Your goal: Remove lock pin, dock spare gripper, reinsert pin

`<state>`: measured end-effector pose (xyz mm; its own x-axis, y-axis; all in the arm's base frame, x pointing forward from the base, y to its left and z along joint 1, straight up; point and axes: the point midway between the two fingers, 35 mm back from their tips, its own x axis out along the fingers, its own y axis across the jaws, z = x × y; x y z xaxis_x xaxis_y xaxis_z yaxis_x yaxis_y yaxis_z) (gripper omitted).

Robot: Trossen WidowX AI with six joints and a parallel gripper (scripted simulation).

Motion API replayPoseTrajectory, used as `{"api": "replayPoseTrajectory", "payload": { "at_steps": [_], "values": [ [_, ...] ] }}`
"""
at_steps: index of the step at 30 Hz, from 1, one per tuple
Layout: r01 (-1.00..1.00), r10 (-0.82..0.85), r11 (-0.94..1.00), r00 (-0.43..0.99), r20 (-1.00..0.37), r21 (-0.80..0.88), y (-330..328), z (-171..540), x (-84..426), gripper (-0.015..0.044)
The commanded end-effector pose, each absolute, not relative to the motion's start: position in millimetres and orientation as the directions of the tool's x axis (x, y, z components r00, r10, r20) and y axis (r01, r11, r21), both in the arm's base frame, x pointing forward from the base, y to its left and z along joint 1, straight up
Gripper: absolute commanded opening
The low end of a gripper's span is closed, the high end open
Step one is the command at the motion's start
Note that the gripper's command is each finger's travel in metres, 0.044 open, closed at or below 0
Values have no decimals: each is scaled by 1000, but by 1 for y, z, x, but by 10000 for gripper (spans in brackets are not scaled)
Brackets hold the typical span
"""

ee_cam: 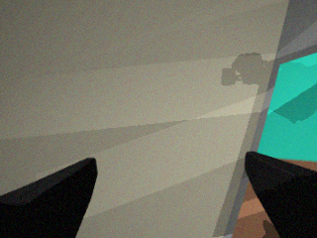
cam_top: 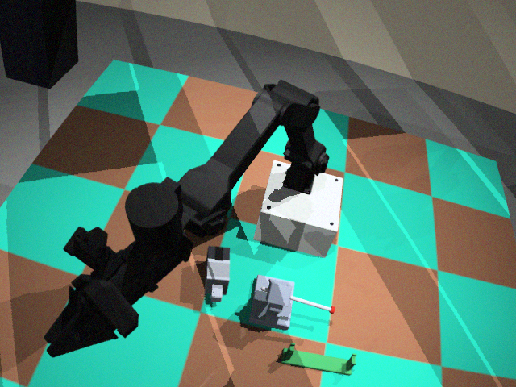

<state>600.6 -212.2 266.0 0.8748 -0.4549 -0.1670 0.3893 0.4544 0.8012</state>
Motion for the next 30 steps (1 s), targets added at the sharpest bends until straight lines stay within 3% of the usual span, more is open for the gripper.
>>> {"api": "replayPoseTrajectory", "payload": {
  "at_steps": [1,4,9,17,23,30],
  "values": [
    [390,-454,466,876,-164,794,-211,267,600,374],
    [435,-415,598,887,-204,673,-183,266,598,300],
    [436,-288,834,866,-408,339,-115,229,586,300],
    [-4,-102,989,711,-695,-149,-15,176,529,300],
    [-501,-7,809,513,-859,-306,45,147,463,300],
    [-930,32,304,225,-974,-205,93,126,369,300]
  ]
}}
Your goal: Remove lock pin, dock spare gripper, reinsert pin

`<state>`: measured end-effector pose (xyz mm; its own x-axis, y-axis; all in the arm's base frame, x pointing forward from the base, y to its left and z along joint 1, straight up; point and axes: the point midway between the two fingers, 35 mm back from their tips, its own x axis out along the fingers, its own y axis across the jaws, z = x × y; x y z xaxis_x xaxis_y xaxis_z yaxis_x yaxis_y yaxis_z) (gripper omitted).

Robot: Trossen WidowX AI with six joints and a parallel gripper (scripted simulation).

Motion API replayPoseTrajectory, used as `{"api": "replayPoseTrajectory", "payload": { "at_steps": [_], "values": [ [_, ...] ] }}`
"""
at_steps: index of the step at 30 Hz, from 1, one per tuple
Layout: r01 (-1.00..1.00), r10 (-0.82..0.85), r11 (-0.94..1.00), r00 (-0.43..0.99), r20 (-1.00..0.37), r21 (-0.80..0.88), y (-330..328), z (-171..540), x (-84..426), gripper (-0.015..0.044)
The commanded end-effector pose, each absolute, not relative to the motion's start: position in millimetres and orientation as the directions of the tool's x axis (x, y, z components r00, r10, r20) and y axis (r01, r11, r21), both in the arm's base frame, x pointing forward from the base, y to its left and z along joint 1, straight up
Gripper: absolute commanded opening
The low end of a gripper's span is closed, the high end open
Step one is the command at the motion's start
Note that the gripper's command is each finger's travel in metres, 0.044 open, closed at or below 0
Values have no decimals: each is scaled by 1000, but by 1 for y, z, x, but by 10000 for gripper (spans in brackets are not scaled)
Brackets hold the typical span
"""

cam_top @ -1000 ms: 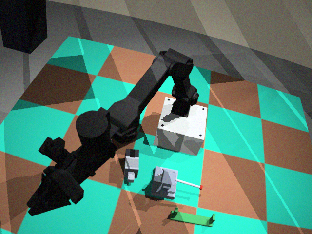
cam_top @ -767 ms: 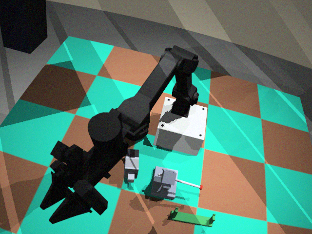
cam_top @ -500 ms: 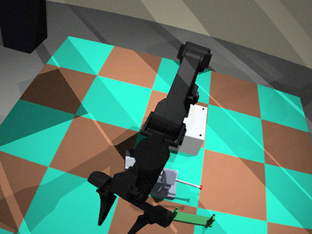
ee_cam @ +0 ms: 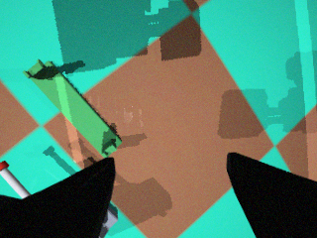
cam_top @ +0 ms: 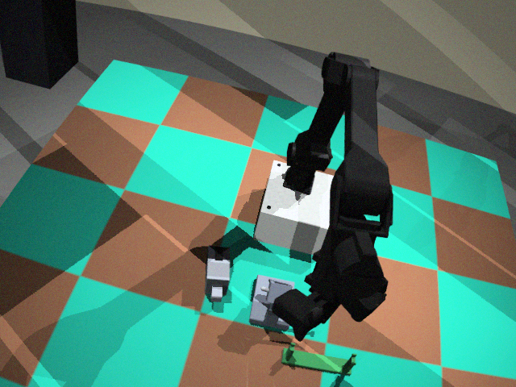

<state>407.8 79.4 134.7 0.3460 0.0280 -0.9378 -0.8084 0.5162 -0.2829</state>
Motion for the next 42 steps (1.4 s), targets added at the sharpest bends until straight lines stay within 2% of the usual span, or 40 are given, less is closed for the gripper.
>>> {"api": "replayPoseTrajectory", "payload": {
  "at_steps": [1,4,6,14,21,42],
  "values": [
    [-961,30,216,182,-983,-171,97,124,355,300],
    [-998,16,-37,59,-998,-59,107,122,314,300],
    [-995,11,-96,30,-999,-31,109,122,304,300],
    [-995,11,-96,30,-999,-31,109,116,304,300],
    [-995,11,-96,29,-1000,-30,114,54,296,300],
    [-995,11,-96,29,-1000,-30,113,24,297,300]
  ]
}}
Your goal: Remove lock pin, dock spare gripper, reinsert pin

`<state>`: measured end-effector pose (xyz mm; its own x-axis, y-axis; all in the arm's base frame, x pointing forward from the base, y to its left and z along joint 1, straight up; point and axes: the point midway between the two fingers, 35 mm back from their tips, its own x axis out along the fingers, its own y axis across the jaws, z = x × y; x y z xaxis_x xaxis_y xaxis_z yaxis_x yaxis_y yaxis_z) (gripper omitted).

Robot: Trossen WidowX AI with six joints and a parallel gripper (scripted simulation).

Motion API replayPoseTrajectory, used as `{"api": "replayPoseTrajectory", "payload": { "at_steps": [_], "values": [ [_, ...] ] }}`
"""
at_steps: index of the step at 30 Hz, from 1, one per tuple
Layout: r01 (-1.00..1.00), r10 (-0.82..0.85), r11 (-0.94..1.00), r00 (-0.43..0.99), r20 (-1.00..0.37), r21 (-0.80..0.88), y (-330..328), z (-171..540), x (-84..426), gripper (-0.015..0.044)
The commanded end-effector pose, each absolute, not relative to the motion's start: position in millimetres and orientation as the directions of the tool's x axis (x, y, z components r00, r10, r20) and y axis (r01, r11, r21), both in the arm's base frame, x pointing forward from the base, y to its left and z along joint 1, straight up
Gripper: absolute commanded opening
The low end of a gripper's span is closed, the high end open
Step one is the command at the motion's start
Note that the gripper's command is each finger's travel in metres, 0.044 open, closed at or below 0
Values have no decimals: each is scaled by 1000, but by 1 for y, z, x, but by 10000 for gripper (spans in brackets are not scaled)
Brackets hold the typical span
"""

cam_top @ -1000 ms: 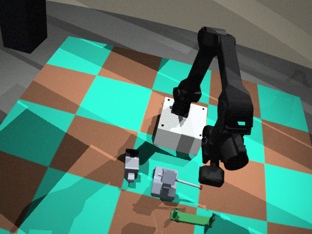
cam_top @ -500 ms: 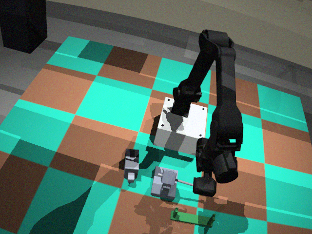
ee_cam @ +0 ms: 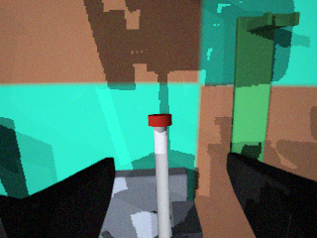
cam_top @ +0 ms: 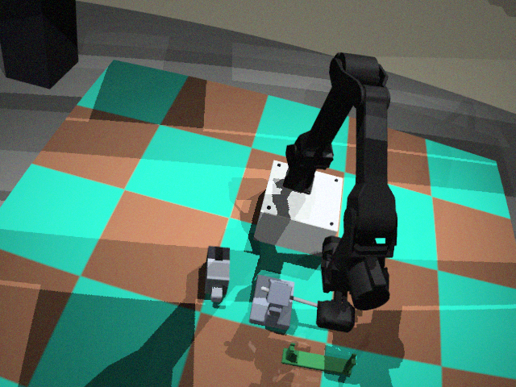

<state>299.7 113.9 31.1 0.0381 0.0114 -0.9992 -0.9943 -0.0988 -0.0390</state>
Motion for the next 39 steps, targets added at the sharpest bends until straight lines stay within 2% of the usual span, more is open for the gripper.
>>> {"api": "replayPoseTrajectory", "payload": {
  "at_steps": [1,27,38,39],
  "values": [
    [-995,11,-96,29,-1000,-30,113,23,297,300],
    [-995,11,-96,29,-1000,-30,112,-9,296,300],
    [-995,11,-96,29,-1000,-30,112,-9,296,11],
    [-995,11,-96,29,-1000,-30,112,-9,296,5]
  ]
}}
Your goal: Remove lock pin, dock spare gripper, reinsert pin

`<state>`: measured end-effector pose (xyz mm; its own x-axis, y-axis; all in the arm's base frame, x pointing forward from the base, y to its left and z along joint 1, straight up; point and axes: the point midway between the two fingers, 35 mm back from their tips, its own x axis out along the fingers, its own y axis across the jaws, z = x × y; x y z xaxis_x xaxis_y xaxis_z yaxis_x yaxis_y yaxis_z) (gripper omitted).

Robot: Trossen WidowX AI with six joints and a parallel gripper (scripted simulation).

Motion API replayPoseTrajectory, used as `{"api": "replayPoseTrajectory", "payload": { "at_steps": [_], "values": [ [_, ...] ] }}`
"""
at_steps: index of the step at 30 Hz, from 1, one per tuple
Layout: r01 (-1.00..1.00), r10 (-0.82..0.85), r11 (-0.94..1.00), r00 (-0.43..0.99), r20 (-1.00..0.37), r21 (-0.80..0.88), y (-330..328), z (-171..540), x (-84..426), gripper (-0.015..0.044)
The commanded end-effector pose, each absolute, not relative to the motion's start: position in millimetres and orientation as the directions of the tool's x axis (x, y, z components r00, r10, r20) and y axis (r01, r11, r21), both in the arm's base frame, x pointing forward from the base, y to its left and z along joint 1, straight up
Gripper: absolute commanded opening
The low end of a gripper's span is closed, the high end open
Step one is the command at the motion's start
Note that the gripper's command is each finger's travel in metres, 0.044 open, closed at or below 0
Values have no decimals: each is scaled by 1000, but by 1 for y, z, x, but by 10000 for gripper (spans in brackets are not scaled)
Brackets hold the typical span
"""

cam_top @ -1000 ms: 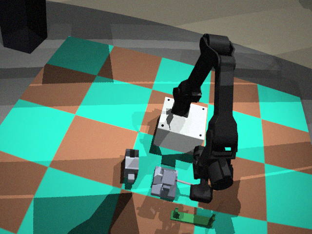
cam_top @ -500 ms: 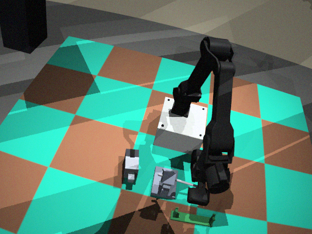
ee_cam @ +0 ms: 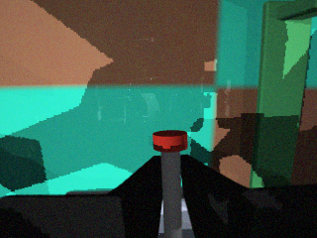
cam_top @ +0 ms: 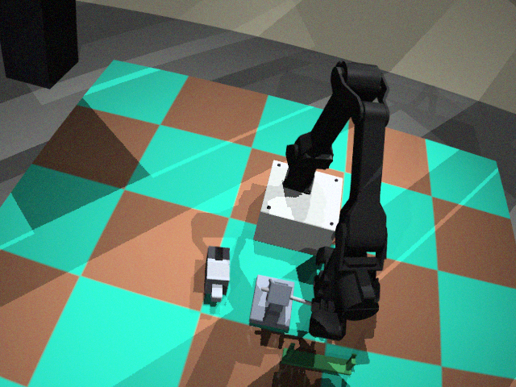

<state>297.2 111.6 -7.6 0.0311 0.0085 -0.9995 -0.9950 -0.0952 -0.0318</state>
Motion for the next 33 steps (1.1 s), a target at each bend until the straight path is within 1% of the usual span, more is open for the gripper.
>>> {"api": "replayPoseTrajectory", "payload": {
  "at_steps": [1,8,18,33],
  "values": [
    [-995,11,-96,29,-1000,-30,112,-9,296,0],
    [-995,21,-97,27,-999,-29,112,-8,297,0],
    [-993,163,-113,4,-987,-23,118,1,295,0],
    [-993,177,-117,2,-984,-24,128,6,294,0]
  ]
}}
